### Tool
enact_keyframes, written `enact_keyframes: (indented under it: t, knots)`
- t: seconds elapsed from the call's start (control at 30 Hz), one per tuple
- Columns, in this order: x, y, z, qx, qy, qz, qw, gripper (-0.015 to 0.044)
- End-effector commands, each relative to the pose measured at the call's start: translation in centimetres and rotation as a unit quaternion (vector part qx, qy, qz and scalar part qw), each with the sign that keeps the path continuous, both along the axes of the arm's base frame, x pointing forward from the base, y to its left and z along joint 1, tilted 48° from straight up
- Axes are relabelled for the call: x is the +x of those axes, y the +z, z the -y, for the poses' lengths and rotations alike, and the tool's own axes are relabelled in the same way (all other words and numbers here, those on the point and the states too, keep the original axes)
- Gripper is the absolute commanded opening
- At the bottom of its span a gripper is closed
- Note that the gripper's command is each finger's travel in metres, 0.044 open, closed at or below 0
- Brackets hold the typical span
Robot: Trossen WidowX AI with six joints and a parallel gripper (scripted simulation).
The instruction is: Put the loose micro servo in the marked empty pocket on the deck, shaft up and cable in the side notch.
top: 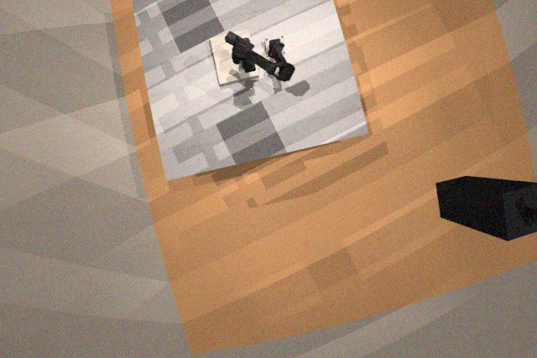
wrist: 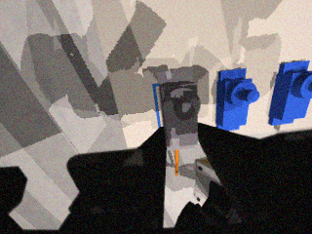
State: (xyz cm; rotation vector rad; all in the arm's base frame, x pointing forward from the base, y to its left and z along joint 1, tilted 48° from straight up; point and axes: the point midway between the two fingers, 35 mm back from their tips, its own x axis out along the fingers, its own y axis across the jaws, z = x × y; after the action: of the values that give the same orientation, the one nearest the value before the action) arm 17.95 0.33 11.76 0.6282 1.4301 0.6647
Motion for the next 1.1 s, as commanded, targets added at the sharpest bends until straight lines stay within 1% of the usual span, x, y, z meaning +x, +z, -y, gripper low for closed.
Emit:
enact_keyframes:
  t: [0.0, 0.6, 0.8, 1.07]
  knots:
    - [-0.2, -0.3, -0.4, 0.003, 0.004, -0.003, 1.000, 0.0000]
    - [-0.2, -0.3, -0.4, 0.003, 0.004, -0.003, 1.000, 0.0000]
    - [0.0, 0.6, 0.7, 0.003, 0.004, -0.003, 1.000, 0.0000]
    - [-0.2, 0.8, 0.8, 0.003, 0.004, -0.004, 1.000, 0.0000]
